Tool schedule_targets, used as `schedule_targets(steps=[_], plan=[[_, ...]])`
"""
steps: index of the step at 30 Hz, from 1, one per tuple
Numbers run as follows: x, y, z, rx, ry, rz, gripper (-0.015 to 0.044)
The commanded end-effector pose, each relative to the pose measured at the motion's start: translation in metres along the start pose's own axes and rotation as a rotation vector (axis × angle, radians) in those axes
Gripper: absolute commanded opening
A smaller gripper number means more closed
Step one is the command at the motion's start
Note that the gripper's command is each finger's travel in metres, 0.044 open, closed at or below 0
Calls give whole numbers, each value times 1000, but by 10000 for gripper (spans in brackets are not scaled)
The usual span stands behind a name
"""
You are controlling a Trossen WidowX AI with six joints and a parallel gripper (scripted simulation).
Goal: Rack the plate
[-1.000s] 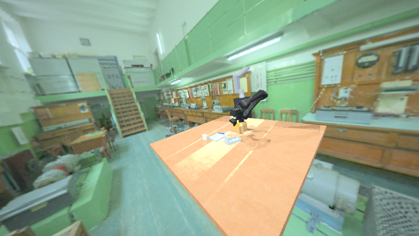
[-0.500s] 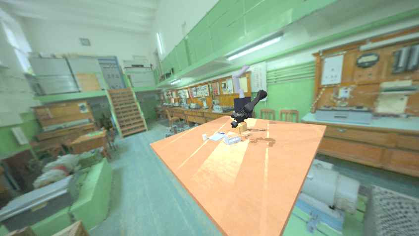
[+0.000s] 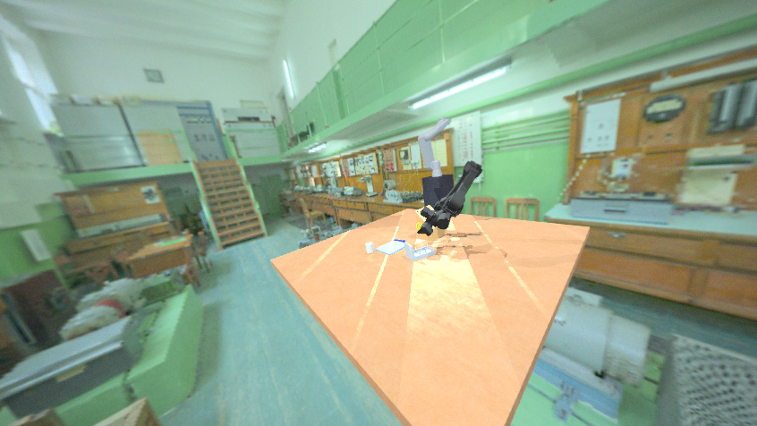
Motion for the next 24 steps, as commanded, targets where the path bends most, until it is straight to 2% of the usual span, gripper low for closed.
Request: schedule_targets(steps=[1,24], plan=[[1,-4,2,-65,30,-24,0],[13,-32,-4,-433,326,-146,0]])
Point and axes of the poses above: the point midway between the two fingers, 35 mm back from their tips, its own z axis out along the fingers, its own x axis across the jaws, y = z × x, the point moved 4 cm from there along -z, back along the fingers, and after that the axes turned 12 degrees about -z, right-handed, at the moved point
